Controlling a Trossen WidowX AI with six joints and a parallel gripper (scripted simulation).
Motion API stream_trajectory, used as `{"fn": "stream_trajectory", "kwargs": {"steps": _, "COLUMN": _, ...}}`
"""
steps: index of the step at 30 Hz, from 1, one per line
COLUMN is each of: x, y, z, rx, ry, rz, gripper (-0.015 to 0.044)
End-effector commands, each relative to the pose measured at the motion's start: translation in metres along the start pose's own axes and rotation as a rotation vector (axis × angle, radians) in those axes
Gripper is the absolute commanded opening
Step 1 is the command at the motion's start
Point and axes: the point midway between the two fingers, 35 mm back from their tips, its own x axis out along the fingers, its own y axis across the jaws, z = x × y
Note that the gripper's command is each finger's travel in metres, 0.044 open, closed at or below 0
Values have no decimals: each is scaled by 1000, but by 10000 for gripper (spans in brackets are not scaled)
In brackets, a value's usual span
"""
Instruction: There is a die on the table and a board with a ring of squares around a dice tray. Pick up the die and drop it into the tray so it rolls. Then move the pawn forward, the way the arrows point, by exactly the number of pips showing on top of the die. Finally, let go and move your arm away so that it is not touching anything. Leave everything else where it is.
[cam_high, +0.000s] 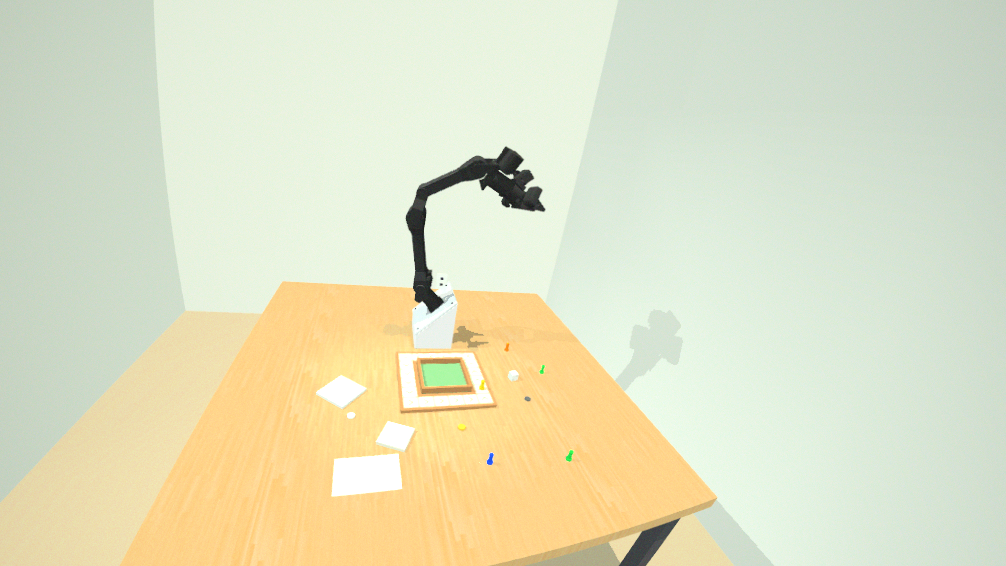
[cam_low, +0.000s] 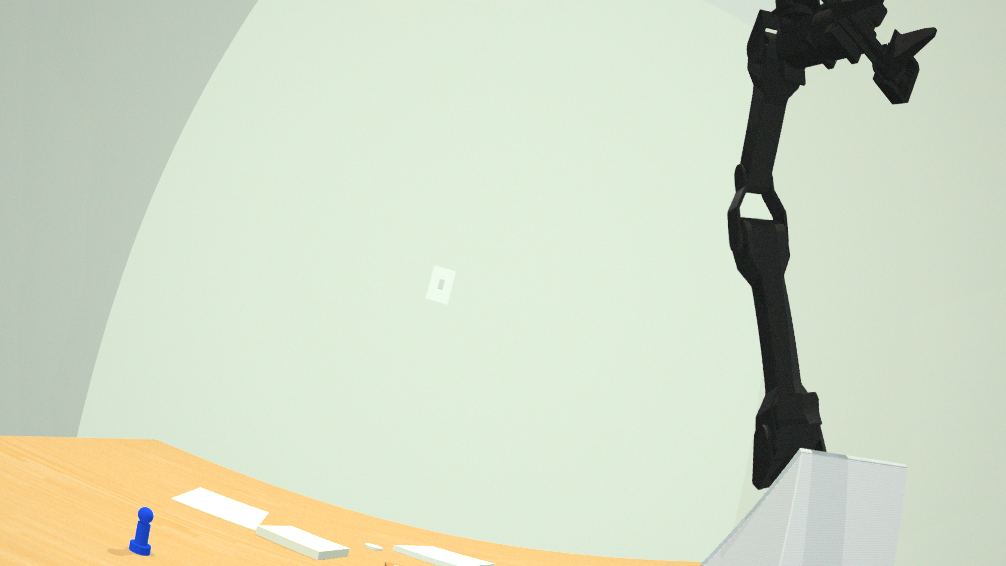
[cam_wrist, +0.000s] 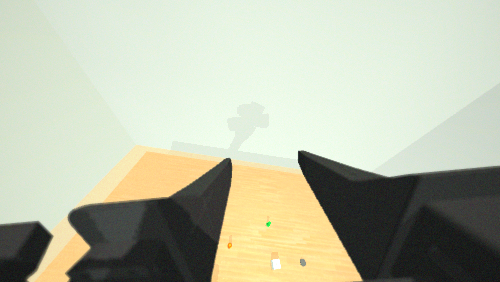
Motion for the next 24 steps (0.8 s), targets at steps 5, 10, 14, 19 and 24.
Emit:
{"fn": "stream_trajectory", "kwargs": {"steps": 5, "x": 82, "y": -58, "z": -101, "rx": 439, "ry": 284, "rz": -100, "gripper": 275}}
{"fn": "stream_trajectory", "kwargs": {"steps": 10, "x": 122, "y": -81, "z": -178, "rx": 708, "ry": 460, "rz": -195, "gripper": 275}}
{"fn": "stream_trajectory", "kwargs": {"steps": 14, "x": 148, "y": -89, "z": -243, "rx": 909, "ry": 602, "rz": -289, "gripper": 275}}
{"fn": "stream_trajectory", "kwargs": {"steps": 19, "x": 172, "y": -86, "z": -326, "rx": 1133, "ry": 774, "rz": -426, "gripper": 275}}
{"fn": "stream_trajectory", "kwargs": {"steps": 24, "x": 186, "y": -68, "z": -412, "rx": 1334, "ry": 951, "rz": -588, "gripper": 275}}
